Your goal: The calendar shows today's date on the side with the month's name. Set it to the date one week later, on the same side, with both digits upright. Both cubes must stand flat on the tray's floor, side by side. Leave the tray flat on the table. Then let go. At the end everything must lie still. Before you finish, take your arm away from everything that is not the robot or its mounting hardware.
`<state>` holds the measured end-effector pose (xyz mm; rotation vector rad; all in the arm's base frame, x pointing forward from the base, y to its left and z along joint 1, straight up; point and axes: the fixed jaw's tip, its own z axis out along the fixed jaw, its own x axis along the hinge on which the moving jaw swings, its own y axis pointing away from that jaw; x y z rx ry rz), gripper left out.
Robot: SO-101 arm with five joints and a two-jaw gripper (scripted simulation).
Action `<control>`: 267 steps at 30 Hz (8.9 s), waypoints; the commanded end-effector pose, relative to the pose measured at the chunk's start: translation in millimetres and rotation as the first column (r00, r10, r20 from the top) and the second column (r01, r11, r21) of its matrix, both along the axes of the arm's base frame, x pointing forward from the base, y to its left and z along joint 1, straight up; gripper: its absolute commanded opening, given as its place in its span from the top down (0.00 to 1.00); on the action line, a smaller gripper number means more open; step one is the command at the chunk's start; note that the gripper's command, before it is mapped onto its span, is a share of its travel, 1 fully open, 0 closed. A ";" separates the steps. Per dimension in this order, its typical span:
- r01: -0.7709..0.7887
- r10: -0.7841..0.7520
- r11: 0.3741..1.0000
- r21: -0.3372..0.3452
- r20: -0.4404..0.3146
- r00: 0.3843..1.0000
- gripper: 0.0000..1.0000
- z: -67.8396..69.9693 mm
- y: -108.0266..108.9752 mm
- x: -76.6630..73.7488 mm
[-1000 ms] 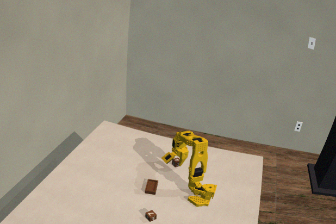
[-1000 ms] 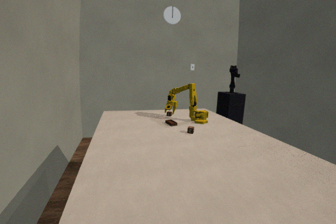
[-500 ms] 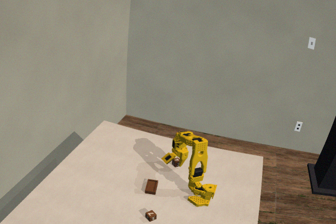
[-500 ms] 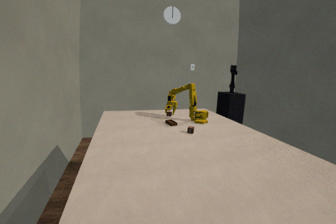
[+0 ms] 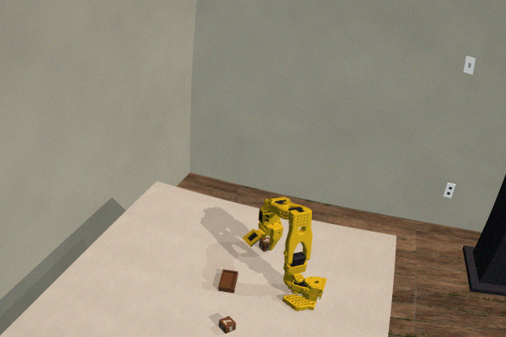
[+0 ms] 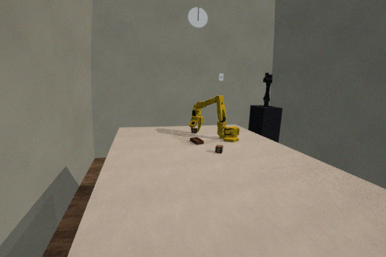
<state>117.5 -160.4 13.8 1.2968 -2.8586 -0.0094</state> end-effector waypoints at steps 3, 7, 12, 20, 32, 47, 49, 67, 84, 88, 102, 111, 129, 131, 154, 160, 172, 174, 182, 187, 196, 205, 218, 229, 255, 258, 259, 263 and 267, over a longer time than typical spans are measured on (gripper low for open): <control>0.001 -0.001 1.000 -0.026 0.021 1.000 0.80 5.9 -6.5 4.6; 0.001 -0.001 1.000 -0.026 0.021 1.000 0.82 5.9 -7.1 5.3; 0.001 -0.001 1.000 -0.026 0.021 1.000 0.84 5.9 -7.7 6.1; 0.001 -0.001 1.000 -0.026 0.021 1.000 0.84 5.9 -7.9 6.3; 0.001 -0.001 1.000 -0.026 0.021 1.000 0.98 5.9 -7.9 6.3; 0.001 -0.001 1.000 -0.026 0.021 1.000 1.00 13.9 -8.4 6.5; 0.001 -0.001 1.000 -0.026 0.021 1.000 1.00 18.9 -8.6 6.5; 0.001 -0.001 1.000 -0.026 0.021 1.000 1.00 55.7 -5.6 3.6; 0.067 -0.066 0.997 -0.025 0.023 0.998 1.00 56.0 -5.6 2.0; 0.120 -0.119 0.992 -0.025 0.024 0.993 1.00 55.8 -5.6 0.7; 0.531 -0.531 0.847 -0.016 0.030 0.847 1.00 54.0 -5.6 -9.4; 0.783 -0.782 0.622 -0.008 0.032 0.622 1.00 52.5 -5.8 -16.8; 0.996 -0.995 -0.090 0.009 0.029 -0.090 1.00 48.5 -7.3 -33.5; 0.986 -0.986 -0.164 0.011 0.028 -0.164 1.00 48.0 -7.4 -35.2; 0.886 -0.886 -0.462 0.016 0.023 -0.463 1.00 46.1 -8.2 -42.7; 0.886 -0.886 -0.463 0.016 0.023 -0.463 1.00 46.1 -8.2 -42.7; 0.886 -0.886 -0.463 0.016 0.023 -0.463 1.00 46.1 -8.2 -42.7; 0.886 -0.886 -0.463 0.016 0.023 -0.463 1.00 46.1 -8.2 -42.7; 0.878 -0.877 -0.478 0.036 0.038 -0.479 1.00 49.9 -8.5 -42.6; 0.878 -0.877 -0.478 0.036 0.038 -0.479 1.00 49.9 -8.5 -42.6; 0.878 -0.877 -0.478 0.036 0.038 -0.479 1.00 48.7 -8.6 -42.5; 0.878 -0.877 -0.478 0.036 0.038 -0.479 1.00 43.9 -8.7 -42.5; 0.878 -0.877 -0.478 0.036 0.038 -0.479 1.00 39.2 -9.0 -42.4; 0.878 -0.877 -0.478 0.036 0.038 -0.479 1.00 37.2 -9.0 -42.3; 0.878 -0.877 -0.478 0.036 0.038 -0.479 1.00 26.0 -9.5 -42.2; 0.878 -0.877 -0.478 0.036 0.038 -0.479 1.00 25.9 -9.5 -42.2; 0.878 -0.877 -0.478 0.036 0.038 -0.479 1.00 25.9 -9.5 -42.2; 0.878 -0.877 -0.478 0.036 0.038 -0.479 1.00 25.2 -9.5 -42.2; 0.878 -0.877 -0.478 0.036 0.038 -0.479 1.00 22.5 -9.7 -42.1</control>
